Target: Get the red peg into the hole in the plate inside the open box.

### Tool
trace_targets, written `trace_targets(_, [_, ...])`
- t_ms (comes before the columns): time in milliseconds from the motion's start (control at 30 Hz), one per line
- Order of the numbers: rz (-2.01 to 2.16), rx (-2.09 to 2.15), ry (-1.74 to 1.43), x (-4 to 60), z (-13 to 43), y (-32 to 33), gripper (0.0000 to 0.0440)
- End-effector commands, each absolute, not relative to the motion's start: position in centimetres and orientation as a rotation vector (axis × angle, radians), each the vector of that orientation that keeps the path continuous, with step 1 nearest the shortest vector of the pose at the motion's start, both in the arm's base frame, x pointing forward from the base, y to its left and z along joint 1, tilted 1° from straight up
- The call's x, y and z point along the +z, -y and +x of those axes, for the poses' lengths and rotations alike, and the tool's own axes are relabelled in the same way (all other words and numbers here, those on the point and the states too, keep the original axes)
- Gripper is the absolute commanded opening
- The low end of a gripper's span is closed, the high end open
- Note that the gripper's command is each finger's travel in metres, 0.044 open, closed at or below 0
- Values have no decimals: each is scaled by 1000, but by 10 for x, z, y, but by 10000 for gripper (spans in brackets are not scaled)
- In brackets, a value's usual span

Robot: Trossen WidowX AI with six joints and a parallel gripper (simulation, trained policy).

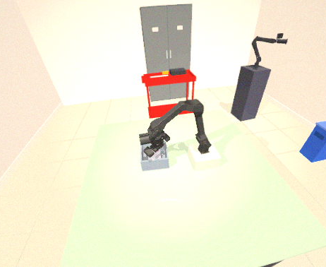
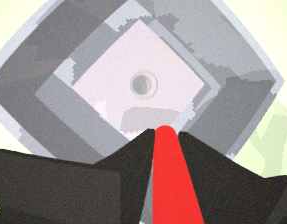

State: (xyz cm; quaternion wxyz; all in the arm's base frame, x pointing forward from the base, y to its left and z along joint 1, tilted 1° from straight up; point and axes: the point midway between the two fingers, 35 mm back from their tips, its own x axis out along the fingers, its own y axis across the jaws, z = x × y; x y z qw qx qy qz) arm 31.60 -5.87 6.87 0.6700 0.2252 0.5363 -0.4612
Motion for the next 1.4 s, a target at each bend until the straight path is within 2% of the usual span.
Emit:
trace_targets(0, [521,-1015,-1215,62,325,72,0])
trace_targets(300, [528,-924,-1255,38,339,92,0])
trace_targets(367, [523,-900,-1275,31,339,93,11])
trace_targets(567, [520,-846,-1333,12,340,96,141])
trace_targets(667, [513,-821,-1338,10,345,101,163])
trace_targets(1100, [583,-727,-1331,25,393,111,440])
trace_targets(1367, [639,-626,-1269,47,434,107,440])
